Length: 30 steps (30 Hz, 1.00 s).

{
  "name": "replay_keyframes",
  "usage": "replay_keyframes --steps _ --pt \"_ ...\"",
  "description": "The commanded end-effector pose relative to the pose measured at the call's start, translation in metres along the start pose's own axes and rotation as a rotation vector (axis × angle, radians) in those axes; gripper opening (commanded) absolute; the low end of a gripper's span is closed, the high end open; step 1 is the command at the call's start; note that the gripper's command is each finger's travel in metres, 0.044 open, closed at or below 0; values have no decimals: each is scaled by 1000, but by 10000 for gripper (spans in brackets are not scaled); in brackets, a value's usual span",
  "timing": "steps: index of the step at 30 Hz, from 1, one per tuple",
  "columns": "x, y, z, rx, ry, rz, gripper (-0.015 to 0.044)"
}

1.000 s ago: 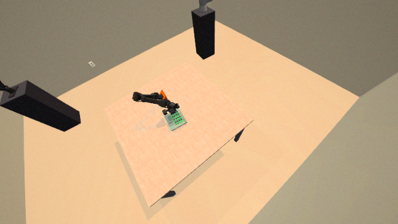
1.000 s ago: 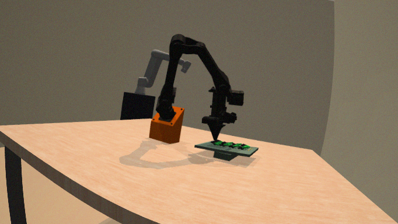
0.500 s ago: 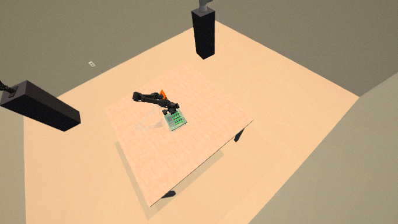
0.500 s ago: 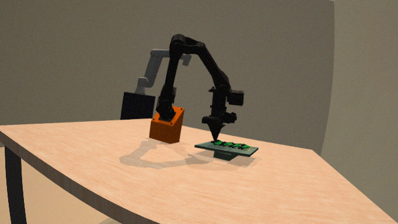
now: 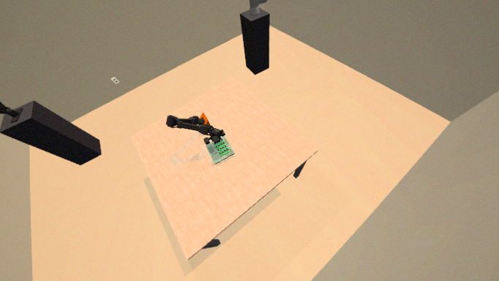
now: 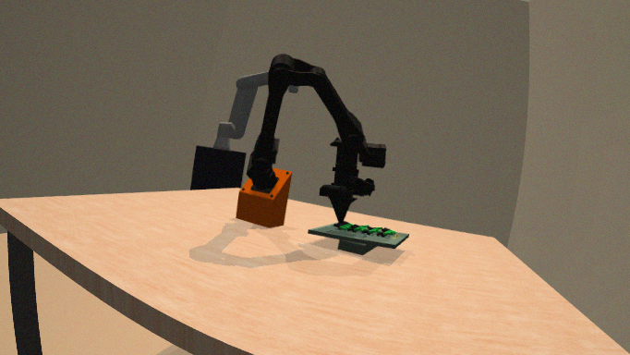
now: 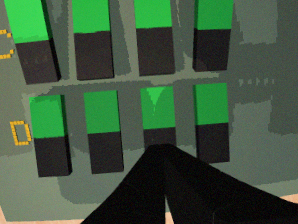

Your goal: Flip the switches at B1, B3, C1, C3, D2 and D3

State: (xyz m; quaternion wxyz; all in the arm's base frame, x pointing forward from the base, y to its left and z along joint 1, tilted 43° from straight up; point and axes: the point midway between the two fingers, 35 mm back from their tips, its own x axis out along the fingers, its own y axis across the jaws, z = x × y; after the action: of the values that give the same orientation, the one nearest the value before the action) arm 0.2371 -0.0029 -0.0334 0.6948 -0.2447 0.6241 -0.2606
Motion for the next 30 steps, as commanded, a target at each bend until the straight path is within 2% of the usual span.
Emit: replay_keyframes --steps 1,30 --pt "1 -1 0 -5 -1 -5 0" --pt "5 -1 0 -5 -1 -5 0"
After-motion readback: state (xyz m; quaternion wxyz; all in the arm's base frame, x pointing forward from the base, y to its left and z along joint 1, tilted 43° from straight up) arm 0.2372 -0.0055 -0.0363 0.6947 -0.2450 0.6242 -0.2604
